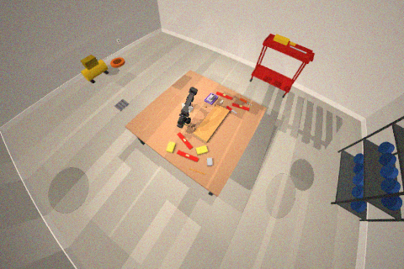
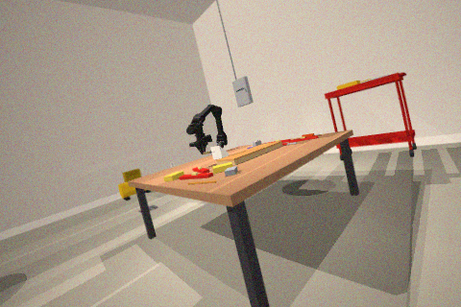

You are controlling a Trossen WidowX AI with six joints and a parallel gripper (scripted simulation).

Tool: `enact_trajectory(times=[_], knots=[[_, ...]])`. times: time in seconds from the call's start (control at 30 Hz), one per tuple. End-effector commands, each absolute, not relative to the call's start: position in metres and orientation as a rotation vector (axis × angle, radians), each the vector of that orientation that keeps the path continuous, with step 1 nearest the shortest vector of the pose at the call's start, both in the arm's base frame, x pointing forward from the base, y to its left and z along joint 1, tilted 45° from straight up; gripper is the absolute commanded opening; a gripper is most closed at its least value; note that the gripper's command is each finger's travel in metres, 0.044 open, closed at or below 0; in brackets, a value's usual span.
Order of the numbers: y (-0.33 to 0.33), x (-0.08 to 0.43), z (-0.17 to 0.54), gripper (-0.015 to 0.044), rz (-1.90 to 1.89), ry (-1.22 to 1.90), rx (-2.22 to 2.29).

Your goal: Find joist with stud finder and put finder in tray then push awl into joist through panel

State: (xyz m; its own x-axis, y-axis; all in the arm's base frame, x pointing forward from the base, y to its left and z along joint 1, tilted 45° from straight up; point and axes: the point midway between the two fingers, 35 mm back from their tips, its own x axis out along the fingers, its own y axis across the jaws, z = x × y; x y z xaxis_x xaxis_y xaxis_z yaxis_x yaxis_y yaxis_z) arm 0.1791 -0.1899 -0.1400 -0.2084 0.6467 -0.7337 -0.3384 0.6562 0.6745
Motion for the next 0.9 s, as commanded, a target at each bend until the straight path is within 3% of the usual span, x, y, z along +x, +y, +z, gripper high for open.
enact_trajectory(times=[0.0,0.27,0.87], knots=[[-0.212,0.180,-0.114,0.0000,0.913,1.535,0.257],[-0.214,0.183,-0.114,0.0000,0.928,1.546,0.163],[-0.237,0.226,-0.107,0.0000,1.014,1.614,-0.820]])
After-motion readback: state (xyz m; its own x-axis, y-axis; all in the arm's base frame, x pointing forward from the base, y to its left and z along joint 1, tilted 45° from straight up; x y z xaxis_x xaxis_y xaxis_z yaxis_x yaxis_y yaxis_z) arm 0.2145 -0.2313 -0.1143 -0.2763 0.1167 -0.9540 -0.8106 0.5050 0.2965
